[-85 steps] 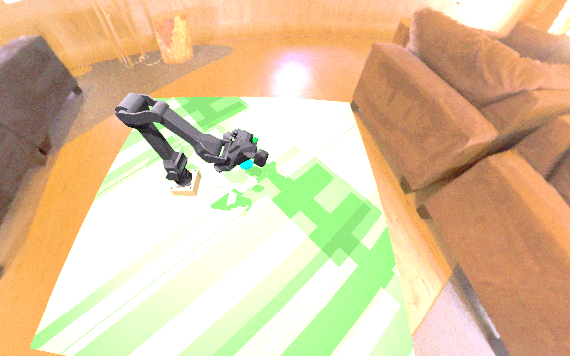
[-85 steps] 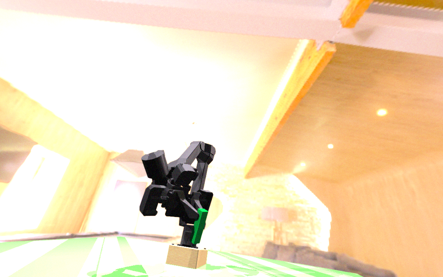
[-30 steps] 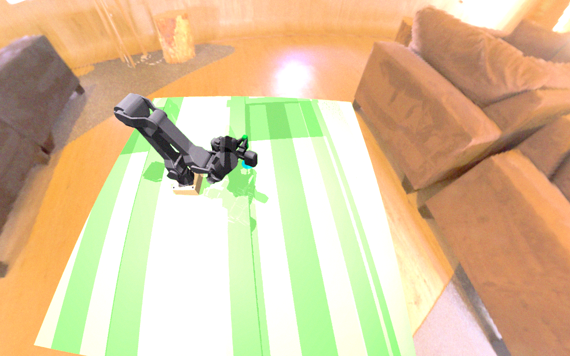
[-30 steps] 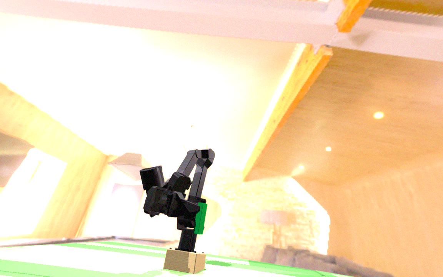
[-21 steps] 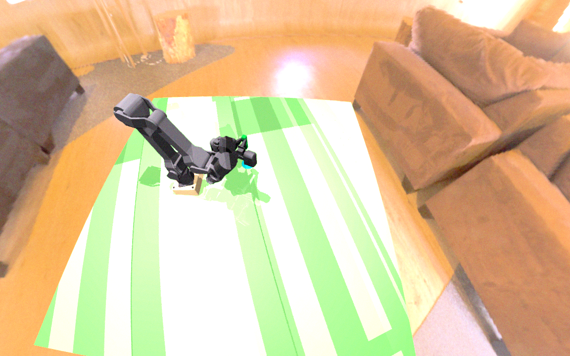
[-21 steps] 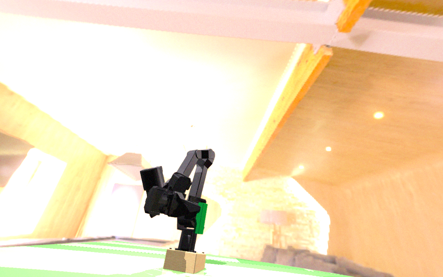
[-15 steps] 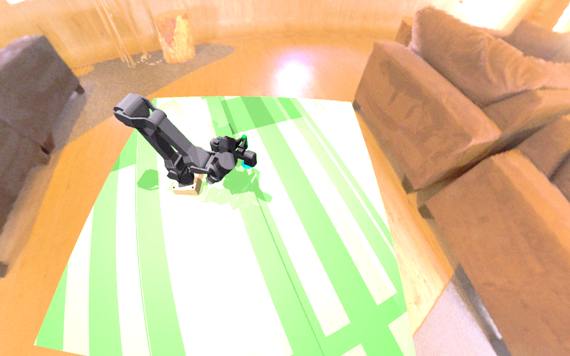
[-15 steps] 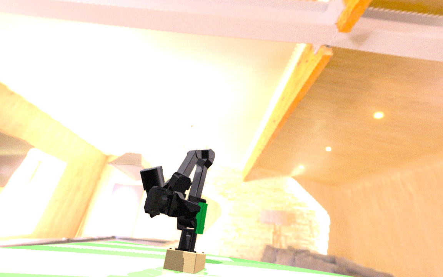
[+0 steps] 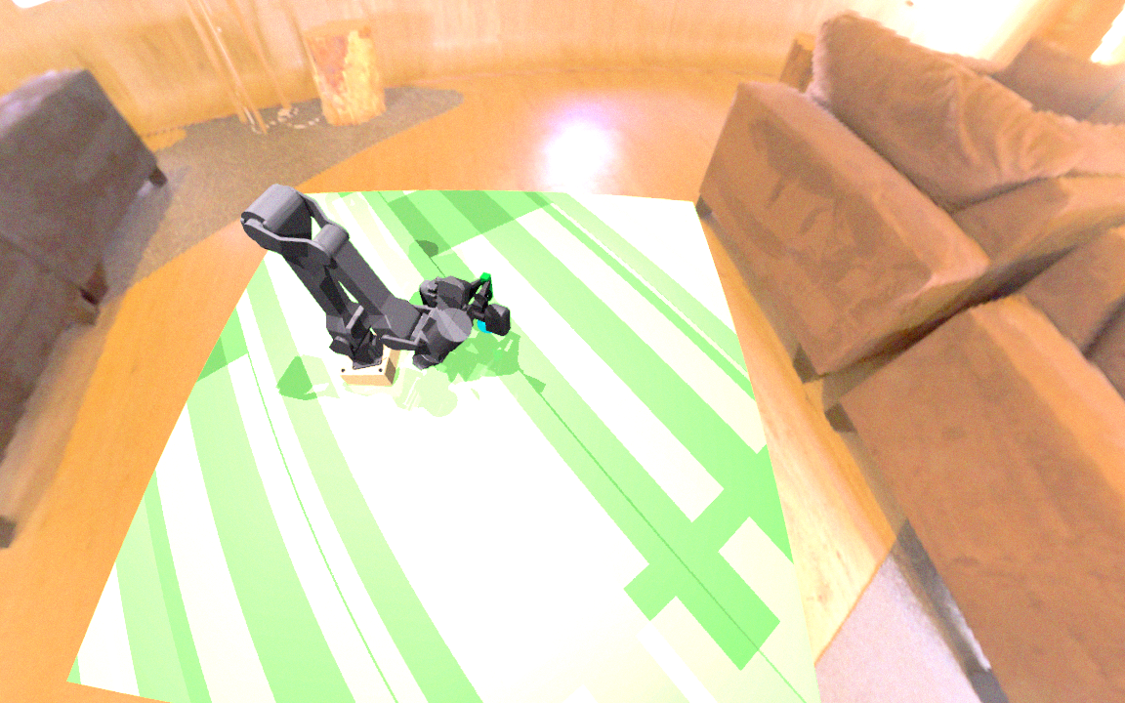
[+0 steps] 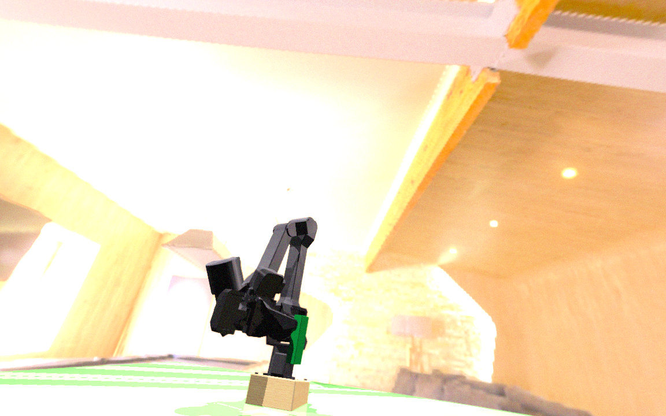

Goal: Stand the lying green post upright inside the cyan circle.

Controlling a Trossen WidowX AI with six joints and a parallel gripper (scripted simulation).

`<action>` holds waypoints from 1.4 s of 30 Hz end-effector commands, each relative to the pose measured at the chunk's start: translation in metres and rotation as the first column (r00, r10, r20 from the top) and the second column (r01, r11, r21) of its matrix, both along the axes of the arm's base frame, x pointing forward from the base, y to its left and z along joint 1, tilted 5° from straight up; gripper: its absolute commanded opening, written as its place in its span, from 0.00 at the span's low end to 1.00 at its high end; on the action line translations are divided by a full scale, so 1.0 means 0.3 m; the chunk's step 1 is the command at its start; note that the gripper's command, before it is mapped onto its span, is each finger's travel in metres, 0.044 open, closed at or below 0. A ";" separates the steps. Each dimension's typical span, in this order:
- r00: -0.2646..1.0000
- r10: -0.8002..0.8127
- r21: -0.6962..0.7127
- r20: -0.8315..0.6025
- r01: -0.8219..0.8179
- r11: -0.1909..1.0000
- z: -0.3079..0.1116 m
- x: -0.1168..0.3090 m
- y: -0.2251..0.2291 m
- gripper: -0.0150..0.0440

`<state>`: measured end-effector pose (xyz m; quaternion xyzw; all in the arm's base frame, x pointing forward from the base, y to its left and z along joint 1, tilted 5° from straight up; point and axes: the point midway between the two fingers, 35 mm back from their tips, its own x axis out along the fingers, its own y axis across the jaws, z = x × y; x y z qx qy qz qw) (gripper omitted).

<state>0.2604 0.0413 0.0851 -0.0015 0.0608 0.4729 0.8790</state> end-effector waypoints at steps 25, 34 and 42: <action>1.000 0.002 0.009 -0.013 -0.002 1.000 -0.179 -0.018 0.007 0.29; 1.000 0.002 0.009 -0.013 -0.002 1.000 -0.231 -0.037 0.015 0.29; 1.000 0.001 0.009 -0.014 -0.001 1.000 -0.259 -0.039 0.018 0.29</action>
